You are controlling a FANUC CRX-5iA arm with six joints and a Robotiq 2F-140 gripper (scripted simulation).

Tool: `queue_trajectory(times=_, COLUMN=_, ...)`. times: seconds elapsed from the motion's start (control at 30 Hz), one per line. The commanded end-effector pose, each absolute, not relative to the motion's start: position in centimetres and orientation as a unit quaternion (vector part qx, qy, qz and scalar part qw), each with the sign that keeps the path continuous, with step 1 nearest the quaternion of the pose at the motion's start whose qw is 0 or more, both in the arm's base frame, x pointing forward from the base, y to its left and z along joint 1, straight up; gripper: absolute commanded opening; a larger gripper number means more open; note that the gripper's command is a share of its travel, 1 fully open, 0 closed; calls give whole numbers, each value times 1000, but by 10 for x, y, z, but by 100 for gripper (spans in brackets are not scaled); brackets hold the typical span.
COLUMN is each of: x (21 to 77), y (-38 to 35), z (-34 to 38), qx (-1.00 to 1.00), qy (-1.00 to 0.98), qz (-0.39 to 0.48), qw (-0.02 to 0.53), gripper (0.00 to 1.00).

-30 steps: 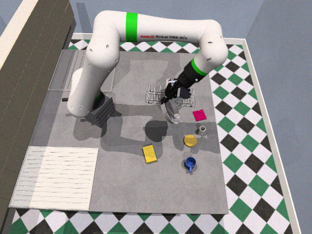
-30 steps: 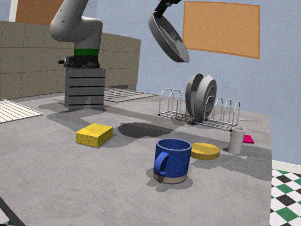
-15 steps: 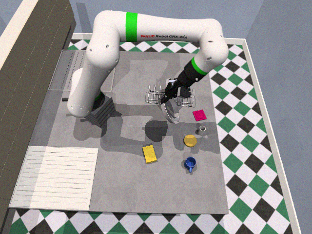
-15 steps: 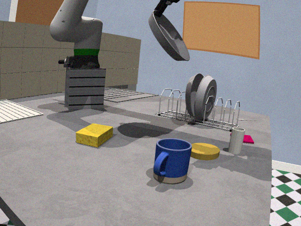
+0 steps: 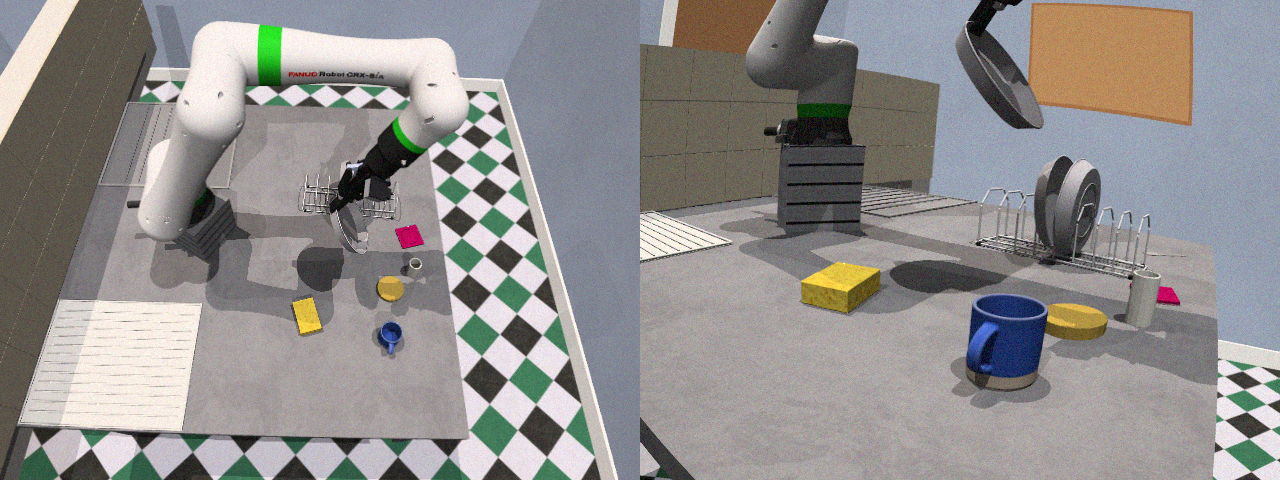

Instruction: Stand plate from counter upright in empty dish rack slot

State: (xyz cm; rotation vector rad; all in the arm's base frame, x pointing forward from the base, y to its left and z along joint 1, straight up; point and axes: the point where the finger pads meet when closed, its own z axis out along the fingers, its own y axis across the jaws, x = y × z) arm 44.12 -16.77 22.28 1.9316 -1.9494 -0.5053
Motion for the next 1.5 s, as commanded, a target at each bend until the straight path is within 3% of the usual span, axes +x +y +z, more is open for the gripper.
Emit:
queue_trajectory(times=0.0, x=441, y=-168, z=224, qx=682, qy=-687, qz=-177, qw=175, gripper=10)
queue_trajectory(times=0.77, x=440, y=-158, z=224, qx=705, qy=-659, qz=-168, qw=200, gripper=10)
queue_trajectory(times=1.47, x=437, y=-127, z=226, qx=767, qy=-562, qz=-138, qw=277, gripper=10)
